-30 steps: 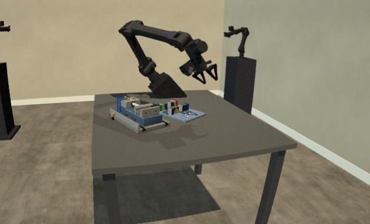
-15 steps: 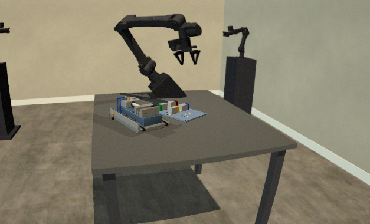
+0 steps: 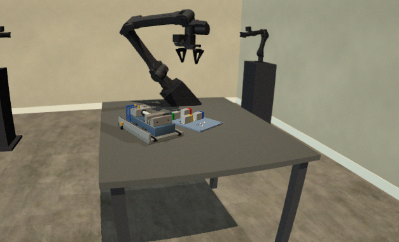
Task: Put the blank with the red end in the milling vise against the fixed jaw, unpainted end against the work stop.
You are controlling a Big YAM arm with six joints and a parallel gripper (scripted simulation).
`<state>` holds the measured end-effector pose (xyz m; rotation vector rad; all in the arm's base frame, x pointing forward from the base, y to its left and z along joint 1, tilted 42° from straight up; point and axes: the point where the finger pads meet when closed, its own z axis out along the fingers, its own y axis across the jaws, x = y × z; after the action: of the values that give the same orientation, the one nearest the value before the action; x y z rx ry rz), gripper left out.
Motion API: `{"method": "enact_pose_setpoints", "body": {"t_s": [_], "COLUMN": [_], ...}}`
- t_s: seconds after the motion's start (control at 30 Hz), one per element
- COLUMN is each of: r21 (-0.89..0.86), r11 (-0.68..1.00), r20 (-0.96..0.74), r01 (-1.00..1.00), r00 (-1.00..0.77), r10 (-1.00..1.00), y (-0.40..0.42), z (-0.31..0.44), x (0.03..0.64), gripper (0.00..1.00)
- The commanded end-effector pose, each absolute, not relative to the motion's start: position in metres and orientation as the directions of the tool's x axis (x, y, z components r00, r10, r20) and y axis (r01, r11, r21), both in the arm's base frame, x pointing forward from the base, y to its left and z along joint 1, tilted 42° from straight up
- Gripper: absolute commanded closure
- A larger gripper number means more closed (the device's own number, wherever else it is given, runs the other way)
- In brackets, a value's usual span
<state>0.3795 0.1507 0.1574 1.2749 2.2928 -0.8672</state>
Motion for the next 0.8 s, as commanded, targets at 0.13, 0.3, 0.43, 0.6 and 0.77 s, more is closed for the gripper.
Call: {"method": "enact_pose_setpoints", "body": {"t_s": [0.13,0.3,0.43,0.6,0.77], "r21": [-0.328,-0.328,-0.328,-0.328,-0.328], "r11": [0.395,0.395,0.395,0.395,0.395], "r20": [-0.589,-0.589,-0.589,-0.589,-0.589], "r01": [0.858,0.858,0.858,0.858,0.858], "r00": [-0.513,-0.513,-0.513,-0.513,-0.513], "r10": [0.625,0.625,0.625,0.625,0.625], "y": [0.1539,0.1539,0.1539,0.1539,0.1539], "z": [0.1613,0.1613,0.1613,0.1613,0.1613], "x": [0.382,0.382,0.382,0.382,0.382], "gripper": [0.0,0.0,0.0,0.0,0.0]}}
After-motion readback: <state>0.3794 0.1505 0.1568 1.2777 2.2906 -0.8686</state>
